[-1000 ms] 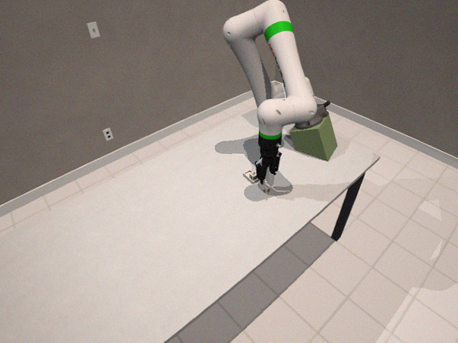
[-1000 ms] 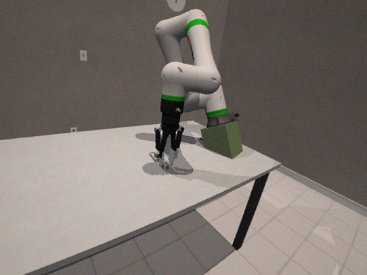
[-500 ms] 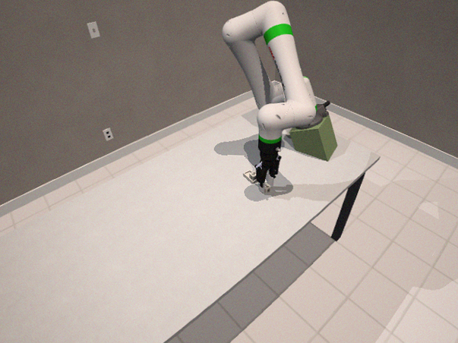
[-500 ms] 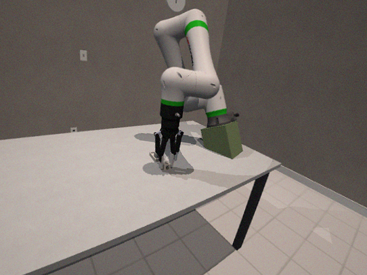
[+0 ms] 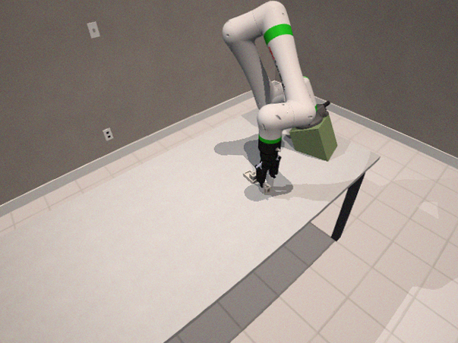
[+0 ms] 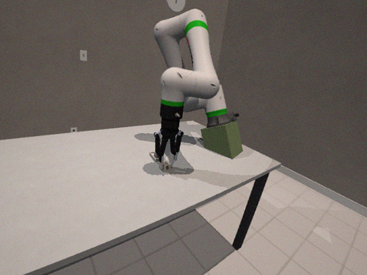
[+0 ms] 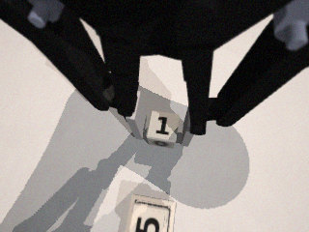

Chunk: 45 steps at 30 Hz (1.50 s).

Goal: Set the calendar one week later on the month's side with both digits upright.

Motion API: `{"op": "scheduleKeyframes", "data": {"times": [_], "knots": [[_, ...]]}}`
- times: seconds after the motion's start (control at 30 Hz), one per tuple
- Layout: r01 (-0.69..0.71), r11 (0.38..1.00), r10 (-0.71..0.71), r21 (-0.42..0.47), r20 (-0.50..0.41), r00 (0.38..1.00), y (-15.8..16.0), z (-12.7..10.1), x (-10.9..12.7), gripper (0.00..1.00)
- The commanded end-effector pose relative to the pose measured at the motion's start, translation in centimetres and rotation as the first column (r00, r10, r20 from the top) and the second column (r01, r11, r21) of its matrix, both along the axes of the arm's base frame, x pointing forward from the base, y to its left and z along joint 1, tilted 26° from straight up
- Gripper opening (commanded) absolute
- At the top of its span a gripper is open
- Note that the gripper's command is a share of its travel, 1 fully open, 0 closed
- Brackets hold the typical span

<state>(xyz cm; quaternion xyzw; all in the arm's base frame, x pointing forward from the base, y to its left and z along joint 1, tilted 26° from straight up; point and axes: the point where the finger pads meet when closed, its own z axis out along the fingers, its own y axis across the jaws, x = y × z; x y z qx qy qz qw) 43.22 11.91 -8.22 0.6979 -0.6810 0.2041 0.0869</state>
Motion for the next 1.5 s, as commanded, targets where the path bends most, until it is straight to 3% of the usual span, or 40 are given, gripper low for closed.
{"op": "scheduleKeyframes", "data": {"times": [0.0, 0.67, 0.7, 1.47], "knots": [[0.000, 1.000, 0.000, 0.000, 0.000, 1.000, 0.02, 0.01, 0.01, 0.29], [0.000, 1.000, 0.000, 0.000, 0.000, 1.000, 0.02, 0.01, 0.01, 0.29], [0.000, 1.000, 0.000, 0.000, 0.000, 1.000, 0.02, 0.01, 0.01, 0.17], [0.000, 1.000, 0.000, 0.000, 0.000, 1.000, 0.02, 0.01, 0.01, 0.17]]}}
